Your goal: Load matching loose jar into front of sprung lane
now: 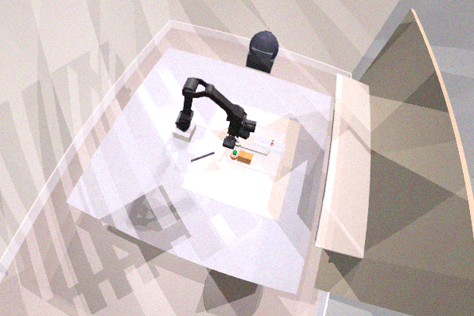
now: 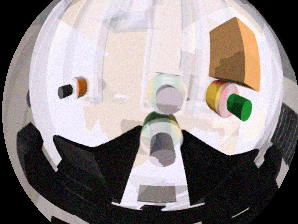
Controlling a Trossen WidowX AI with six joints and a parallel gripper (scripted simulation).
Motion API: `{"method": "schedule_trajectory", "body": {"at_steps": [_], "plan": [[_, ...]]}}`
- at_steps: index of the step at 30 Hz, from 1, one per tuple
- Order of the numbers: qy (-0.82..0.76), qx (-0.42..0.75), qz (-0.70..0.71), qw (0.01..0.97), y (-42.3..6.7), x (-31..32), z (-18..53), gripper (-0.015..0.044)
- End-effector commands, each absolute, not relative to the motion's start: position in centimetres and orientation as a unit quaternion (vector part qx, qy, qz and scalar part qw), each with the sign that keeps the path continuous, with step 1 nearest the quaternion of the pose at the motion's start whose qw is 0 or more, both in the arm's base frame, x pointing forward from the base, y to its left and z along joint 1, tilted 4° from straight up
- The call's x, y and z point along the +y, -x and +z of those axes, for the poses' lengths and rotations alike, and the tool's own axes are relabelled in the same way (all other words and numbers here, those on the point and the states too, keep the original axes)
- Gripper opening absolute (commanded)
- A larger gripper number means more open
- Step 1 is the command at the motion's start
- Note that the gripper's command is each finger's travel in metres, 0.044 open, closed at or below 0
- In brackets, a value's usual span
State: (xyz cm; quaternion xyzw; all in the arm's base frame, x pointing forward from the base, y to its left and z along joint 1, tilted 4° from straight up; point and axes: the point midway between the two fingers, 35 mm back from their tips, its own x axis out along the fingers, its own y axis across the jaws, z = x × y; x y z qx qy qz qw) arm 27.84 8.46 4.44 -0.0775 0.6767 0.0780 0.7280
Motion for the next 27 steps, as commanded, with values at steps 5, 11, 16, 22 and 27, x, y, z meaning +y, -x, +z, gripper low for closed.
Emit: {"method": "schedule_trajectory", "body": {"at_steps": [5,11,16,22,27], "plan": [[0.078,0.665,0.079,0.738,-29.1,8.7,4.8,0.0],[0.078,0.665,0.079,0.738,-29.3,8.8,4.9,0.0],[0.078,0.665,0.079,0.738,-29.5,8.8,4.9,0.0],[0.077,0.665,0.079,0.739,-29.8,8.9,4.9,0.0],[0.077,0.665,0.079,0.739,-30.0,8.9,5.0,0.0]]}}
